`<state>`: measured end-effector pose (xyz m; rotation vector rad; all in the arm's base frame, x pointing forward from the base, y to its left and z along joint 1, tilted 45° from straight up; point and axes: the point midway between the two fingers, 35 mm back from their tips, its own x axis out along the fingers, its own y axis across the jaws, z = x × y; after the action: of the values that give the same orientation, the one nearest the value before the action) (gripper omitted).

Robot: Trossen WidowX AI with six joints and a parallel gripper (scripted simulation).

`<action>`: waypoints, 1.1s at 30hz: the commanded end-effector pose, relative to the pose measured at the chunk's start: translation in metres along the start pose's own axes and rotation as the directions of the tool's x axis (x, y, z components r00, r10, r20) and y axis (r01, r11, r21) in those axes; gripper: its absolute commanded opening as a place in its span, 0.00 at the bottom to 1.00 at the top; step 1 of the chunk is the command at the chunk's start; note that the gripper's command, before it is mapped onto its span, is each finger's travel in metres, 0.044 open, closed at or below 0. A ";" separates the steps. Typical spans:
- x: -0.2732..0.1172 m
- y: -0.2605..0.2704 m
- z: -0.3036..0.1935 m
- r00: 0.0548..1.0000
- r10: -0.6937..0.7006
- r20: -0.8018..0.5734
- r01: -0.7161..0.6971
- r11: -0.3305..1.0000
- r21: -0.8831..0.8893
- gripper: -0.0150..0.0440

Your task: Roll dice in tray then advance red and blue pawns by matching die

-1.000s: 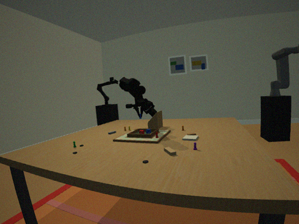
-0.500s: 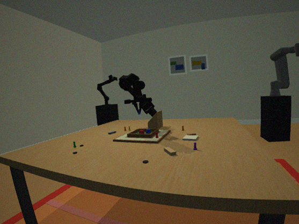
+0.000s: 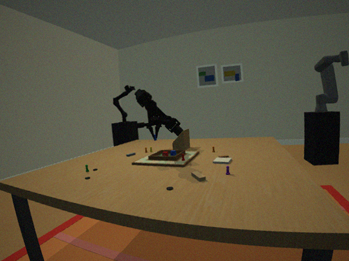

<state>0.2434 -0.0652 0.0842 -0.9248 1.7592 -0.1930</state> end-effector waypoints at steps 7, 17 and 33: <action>0.032 -0.047 0.014 1.000 -0.023 -0.020 0.024 1.000 0.006 0.25; 0.054 -0.055 0.015 0.999 -0.028 -0.025 0.028 1.000 0.007 0.25; 0.083 -0.056 0.014 0.999 -0.029 -0.026 0.029 1.000 0.007 0.25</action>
<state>0.2760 -0.1507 0.0517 -0.9420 1.7604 -0.2320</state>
